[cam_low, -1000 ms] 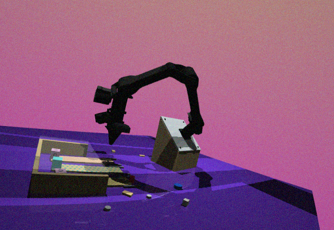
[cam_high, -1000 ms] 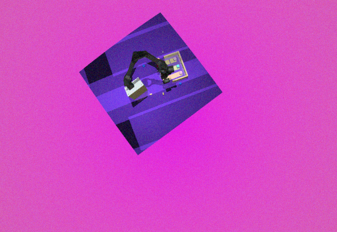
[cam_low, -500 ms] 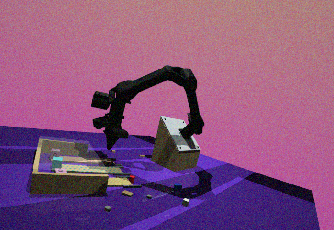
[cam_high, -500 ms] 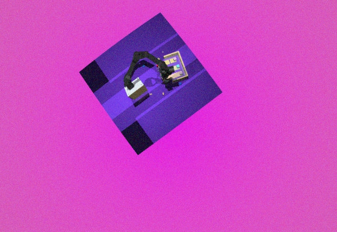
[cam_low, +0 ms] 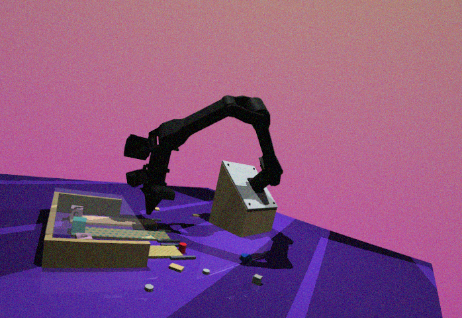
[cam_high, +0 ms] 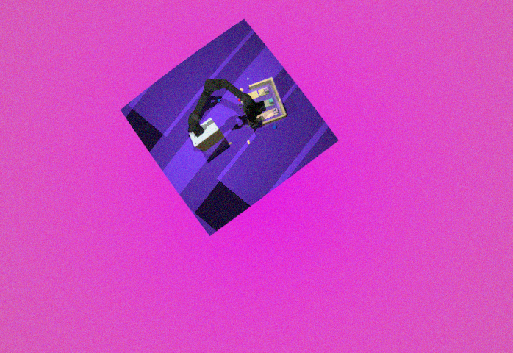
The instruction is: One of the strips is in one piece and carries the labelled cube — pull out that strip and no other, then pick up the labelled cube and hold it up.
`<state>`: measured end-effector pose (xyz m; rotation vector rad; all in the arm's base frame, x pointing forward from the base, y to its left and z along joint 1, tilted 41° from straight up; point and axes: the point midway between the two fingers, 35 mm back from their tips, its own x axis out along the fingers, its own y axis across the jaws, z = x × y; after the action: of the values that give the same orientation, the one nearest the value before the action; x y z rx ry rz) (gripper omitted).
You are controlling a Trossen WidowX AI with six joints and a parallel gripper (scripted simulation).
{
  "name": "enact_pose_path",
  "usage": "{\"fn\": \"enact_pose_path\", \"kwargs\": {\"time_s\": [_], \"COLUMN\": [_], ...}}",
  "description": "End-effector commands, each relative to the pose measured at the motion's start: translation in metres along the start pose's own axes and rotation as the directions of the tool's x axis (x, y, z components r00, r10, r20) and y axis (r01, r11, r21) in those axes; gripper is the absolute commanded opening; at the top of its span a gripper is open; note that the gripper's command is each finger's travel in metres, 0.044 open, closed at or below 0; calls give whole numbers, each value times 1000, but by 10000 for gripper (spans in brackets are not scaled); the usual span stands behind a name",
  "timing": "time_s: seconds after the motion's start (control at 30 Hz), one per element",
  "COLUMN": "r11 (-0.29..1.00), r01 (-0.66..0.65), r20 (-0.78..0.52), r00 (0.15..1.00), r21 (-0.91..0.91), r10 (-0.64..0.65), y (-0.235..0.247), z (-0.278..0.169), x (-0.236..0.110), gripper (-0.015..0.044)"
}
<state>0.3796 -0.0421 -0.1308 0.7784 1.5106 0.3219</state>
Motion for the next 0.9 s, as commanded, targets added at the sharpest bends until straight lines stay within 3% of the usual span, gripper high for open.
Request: {"fn": "enact_pose_path", "kwargs": {"time_s": [0.0, 0.87], "r11": [1000, 1000], "r01": [-4, -6], "r20": [-12, -12], "r00": [1000, 1000], "r21": [12, 12], "r10": [5, 6], "y": [-2, -3], "z": [-3, -4], "x": [11, 27], "gripper": [0, 0]}}
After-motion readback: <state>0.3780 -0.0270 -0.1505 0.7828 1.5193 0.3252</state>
